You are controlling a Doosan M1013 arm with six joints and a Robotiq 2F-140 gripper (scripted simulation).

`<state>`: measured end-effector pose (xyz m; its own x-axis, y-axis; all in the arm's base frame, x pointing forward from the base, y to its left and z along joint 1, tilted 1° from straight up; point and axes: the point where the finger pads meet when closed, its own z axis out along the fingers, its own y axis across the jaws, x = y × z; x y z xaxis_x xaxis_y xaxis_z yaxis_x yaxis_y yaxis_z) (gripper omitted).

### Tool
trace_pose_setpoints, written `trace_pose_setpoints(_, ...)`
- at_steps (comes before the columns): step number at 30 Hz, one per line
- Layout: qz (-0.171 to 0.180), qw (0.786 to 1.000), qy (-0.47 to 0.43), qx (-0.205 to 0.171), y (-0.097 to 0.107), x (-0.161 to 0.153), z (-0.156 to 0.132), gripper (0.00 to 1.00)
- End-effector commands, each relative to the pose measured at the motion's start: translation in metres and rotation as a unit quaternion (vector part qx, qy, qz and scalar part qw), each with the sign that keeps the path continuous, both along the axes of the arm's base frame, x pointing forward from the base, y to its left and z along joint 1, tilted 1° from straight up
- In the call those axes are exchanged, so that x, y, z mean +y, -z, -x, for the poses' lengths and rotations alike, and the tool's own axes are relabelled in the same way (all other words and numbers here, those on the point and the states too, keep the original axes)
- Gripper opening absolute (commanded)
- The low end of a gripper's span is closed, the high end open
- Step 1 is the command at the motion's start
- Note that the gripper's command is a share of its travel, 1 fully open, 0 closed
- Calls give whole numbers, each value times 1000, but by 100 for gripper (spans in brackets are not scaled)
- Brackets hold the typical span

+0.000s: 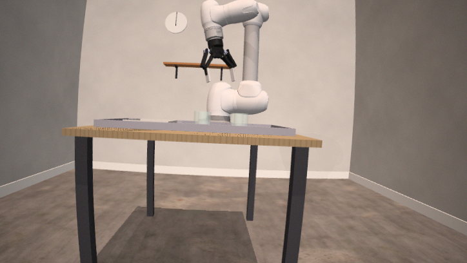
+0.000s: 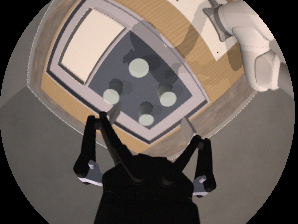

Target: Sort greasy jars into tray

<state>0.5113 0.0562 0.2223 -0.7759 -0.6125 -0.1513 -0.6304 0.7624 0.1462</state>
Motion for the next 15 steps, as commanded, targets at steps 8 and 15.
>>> trace_pose_setpoints(8,31,996,80,16,0,2,-11,100)
trace_pose_setpoints(15,56,987,148,28,0,4,-21,100)
